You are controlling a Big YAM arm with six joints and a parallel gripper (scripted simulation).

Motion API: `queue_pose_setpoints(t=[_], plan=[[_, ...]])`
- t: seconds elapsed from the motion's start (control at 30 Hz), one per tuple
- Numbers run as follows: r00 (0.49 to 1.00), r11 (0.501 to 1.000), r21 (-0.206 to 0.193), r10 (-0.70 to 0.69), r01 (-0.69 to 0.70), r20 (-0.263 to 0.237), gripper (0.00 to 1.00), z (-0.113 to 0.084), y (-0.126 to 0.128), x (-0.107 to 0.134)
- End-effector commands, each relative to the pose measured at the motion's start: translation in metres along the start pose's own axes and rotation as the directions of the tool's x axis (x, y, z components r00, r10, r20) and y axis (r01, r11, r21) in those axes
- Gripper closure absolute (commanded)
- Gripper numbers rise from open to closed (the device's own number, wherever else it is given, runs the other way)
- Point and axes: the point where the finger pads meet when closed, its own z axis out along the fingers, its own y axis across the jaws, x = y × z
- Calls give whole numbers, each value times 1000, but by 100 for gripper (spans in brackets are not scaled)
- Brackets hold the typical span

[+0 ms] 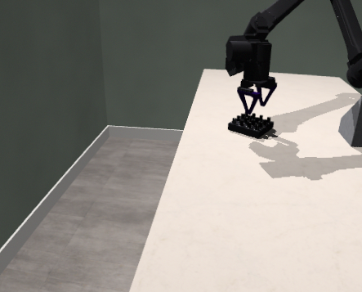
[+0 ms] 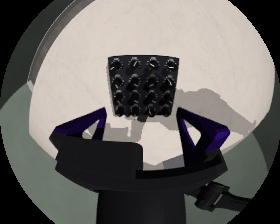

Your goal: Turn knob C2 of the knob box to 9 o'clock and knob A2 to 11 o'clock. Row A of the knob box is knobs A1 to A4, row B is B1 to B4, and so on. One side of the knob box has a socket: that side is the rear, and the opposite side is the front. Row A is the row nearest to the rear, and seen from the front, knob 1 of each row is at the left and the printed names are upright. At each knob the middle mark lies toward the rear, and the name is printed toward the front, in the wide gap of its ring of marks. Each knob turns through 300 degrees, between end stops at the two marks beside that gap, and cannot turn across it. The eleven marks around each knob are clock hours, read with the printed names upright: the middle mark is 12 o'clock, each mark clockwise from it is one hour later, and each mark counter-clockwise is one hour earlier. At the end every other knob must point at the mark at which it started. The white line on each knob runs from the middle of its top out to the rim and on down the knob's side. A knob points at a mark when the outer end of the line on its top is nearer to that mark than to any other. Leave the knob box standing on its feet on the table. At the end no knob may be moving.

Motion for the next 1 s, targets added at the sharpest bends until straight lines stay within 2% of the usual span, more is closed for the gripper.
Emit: queue_pose_setpoints(t=[0.0, 0.23, 0.33, 0.8, 0.9, 0.97], plan=[[1000, 1000, -9, 24, -24, 12, 0, -8, 0, -11], [1000, 1000, -9, 3, -3, 16, 0, -10, 1, 2], [1000, 1000, -18, 14, -14, 22, 0, -12, 4, -4], [1000, 1000, -25, 13, -12, 26, 0, -10, 6, 25], [999, 999, -18, 41, -41, 13, 0, -5, 2, 20], [1000, 1000, -26, 13, -13, 25, 0, -10, 6, 32]])
